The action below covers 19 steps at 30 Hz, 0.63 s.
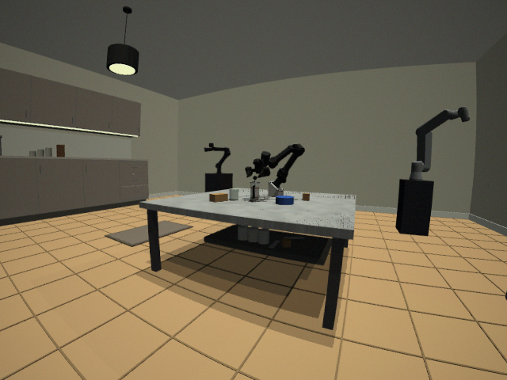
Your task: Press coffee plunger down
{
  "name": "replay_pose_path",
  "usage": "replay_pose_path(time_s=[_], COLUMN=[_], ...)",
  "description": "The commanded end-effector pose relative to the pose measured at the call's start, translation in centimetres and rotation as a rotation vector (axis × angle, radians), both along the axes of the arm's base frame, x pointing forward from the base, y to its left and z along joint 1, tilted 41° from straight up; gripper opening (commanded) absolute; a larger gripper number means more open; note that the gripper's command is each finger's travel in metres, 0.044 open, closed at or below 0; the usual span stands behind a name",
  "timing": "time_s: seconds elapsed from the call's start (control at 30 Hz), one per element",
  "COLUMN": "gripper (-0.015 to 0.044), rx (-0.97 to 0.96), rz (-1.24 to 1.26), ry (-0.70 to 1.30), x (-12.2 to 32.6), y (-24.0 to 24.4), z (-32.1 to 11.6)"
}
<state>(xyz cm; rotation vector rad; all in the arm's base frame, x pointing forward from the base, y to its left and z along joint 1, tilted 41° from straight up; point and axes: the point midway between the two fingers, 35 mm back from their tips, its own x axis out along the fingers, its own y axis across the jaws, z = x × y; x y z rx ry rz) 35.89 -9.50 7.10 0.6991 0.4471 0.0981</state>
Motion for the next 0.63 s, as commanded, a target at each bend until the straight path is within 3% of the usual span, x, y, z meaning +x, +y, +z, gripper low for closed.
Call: replay_pose_path(time_s=[0.0,0.23,0.6], gripper=[0.044,0.044,0.044], rx=[-0.006,0.002,0.003], rz=[0.002,0.01,0.01], ry=[0.001,0.009,0.009], x=[-0.2,-2.6,-2.7], y=[-0.8,-4.4,-4.4], z=[0.8,6.1,6.1])
